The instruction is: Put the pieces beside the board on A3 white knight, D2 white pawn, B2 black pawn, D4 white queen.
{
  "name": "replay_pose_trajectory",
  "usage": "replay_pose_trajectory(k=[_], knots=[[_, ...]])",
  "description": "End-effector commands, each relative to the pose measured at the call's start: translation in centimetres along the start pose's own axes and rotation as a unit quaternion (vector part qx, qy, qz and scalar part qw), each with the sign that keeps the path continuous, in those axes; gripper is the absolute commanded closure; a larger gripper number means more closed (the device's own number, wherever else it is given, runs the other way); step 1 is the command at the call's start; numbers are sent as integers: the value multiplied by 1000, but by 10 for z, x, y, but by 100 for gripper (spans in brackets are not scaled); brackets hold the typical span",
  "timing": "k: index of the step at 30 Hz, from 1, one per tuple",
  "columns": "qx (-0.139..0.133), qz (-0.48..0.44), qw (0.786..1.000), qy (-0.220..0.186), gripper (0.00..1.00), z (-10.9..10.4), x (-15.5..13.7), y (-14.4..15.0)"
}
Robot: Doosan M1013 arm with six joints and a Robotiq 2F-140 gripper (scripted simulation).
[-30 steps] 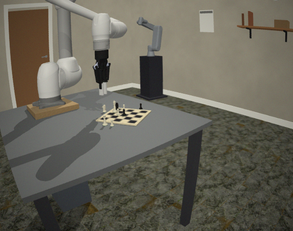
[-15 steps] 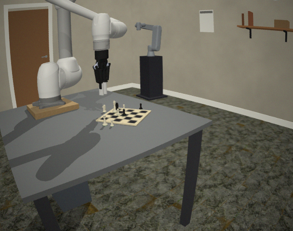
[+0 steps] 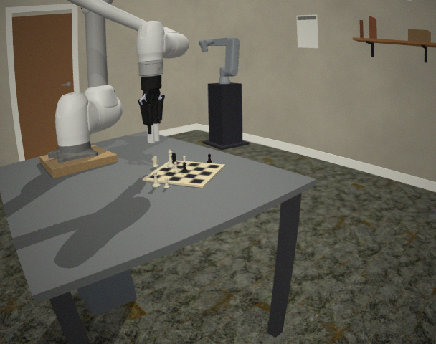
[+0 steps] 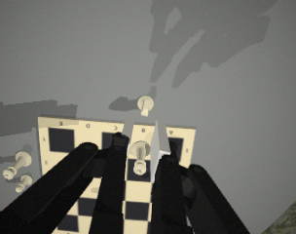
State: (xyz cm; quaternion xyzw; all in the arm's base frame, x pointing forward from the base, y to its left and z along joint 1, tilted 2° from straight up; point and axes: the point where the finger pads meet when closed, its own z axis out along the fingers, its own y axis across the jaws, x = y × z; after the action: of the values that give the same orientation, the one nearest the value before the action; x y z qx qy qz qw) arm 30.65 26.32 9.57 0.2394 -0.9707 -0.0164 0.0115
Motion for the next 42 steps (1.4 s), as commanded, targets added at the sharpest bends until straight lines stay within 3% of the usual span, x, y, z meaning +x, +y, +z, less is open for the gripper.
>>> replay_pose_trajectory(k=[1, 29, 42], knots=[[0, 0, 1000, 0, 78, 2, 0, 0], [0, 0, 1000, 0, 78, 39, 0, 1], [0, 0, 1000, 0, 78, 47, 0, 1]])
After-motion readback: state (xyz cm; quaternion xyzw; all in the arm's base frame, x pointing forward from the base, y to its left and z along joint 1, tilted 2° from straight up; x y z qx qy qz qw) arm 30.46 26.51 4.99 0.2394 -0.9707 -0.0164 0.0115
